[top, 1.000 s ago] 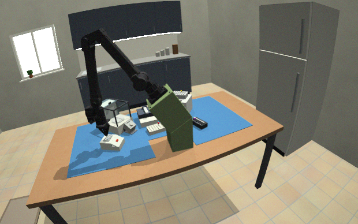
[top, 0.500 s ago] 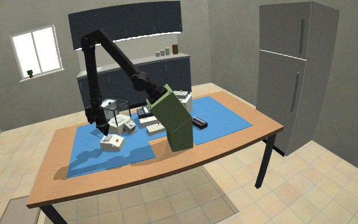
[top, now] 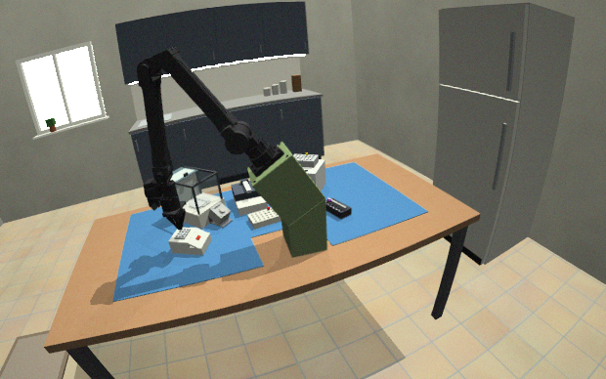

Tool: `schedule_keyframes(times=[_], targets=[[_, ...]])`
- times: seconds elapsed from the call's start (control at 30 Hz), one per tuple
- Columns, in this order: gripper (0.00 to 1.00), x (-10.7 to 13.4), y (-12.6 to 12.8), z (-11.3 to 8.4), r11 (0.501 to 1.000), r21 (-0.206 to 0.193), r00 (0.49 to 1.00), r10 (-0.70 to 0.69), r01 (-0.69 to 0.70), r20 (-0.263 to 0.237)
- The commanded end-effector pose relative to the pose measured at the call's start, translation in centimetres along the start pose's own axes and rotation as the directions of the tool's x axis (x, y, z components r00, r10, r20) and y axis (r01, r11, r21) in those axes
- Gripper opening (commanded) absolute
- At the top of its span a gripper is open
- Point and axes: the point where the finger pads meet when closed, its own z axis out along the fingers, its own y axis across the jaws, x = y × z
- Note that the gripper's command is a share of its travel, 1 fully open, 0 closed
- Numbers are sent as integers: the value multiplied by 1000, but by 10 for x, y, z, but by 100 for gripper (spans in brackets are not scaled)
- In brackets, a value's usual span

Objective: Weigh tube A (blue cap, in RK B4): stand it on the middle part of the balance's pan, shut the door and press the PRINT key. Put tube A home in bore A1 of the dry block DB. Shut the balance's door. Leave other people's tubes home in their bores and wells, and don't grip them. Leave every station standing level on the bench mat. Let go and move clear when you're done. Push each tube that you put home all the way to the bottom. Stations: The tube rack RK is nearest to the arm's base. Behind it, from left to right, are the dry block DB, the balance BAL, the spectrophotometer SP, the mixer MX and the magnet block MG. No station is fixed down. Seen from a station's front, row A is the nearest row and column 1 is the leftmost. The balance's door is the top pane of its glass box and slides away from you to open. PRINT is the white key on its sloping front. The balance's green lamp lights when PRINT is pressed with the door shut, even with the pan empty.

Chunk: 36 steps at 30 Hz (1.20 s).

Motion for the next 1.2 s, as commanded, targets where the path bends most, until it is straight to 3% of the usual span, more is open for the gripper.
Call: schedule_keyframes(times=[0.0,0.07,0.1,1.17], targets=[[9,-5,2,0,1000,-1,1000,-1,1,7],[9,-2,6,5,1000,-3,1000,-1,1,-9],[9,-5,2,0,1000,-1,1000,-1,1,7],[9,1,4,6,1000,-2,1000,-2,2,-8]])
